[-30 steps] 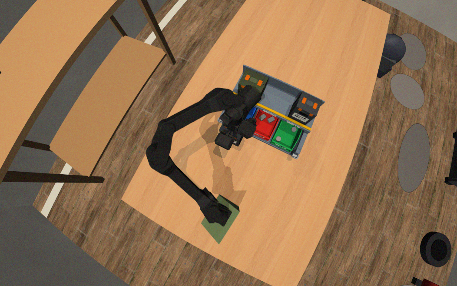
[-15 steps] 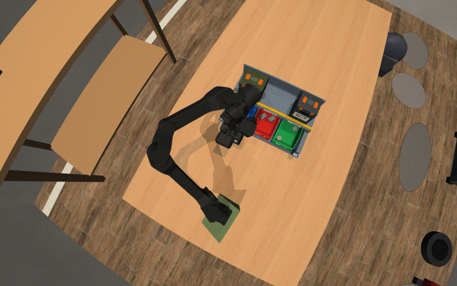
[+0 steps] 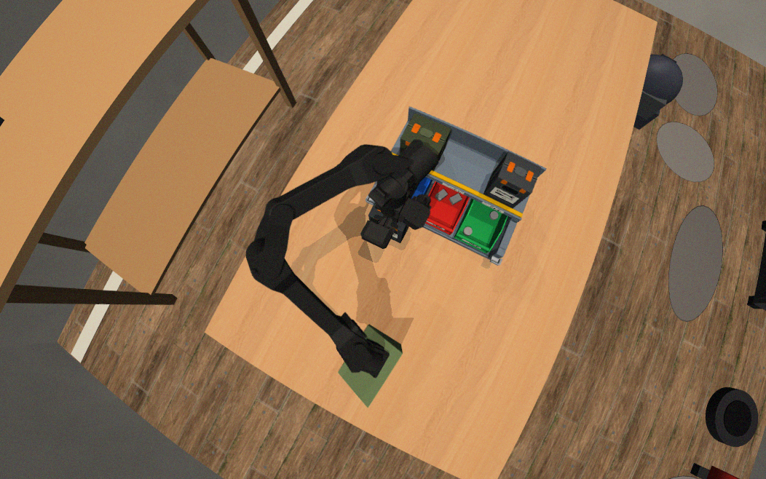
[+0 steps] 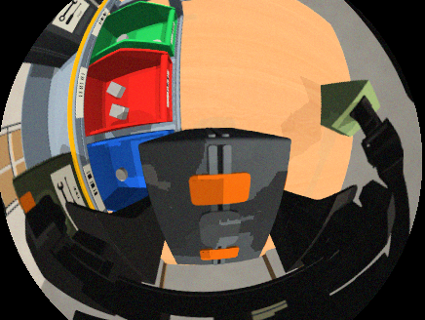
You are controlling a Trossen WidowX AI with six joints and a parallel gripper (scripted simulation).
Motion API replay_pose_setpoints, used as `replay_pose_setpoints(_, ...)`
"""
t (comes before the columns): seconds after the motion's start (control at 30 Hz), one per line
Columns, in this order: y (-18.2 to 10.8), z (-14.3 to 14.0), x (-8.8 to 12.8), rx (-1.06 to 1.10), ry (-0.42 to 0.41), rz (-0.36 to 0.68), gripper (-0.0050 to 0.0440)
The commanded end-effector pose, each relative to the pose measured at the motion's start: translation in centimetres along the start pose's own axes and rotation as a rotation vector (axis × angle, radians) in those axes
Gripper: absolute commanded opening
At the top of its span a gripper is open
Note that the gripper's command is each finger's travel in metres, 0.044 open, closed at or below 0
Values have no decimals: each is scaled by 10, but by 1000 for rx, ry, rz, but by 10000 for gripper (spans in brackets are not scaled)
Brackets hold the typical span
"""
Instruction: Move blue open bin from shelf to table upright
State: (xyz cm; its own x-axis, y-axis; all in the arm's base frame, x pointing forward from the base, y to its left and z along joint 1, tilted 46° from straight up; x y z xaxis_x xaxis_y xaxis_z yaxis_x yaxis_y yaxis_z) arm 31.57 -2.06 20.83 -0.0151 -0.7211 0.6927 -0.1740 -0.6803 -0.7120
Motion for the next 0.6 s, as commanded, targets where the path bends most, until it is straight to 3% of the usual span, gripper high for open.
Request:
replay_pose_setpoints(0.0, -1, 2, 13, 12, 46, 0, 0)
replay_pose_setpoints(0.57, 0, 1, 12, 12, 46, 0, 0)
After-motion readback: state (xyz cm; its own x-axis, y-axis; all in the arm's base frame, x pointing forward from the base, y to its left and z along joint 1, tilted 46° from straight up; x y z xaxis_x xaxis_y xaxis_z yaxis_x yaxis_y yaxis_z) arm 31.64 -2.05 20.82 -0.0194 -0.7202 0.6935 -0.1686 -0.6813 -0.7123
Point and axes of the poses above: the point midway between the two fingers, 35 mm back from their tips, its own x axis back along the fingers, its own z axis across the jaws, y = z × x, the point moved 10 cm from there along x, back along the fingers, and after that the axes turned 13 degrees about -x, right-handed, at the moved point
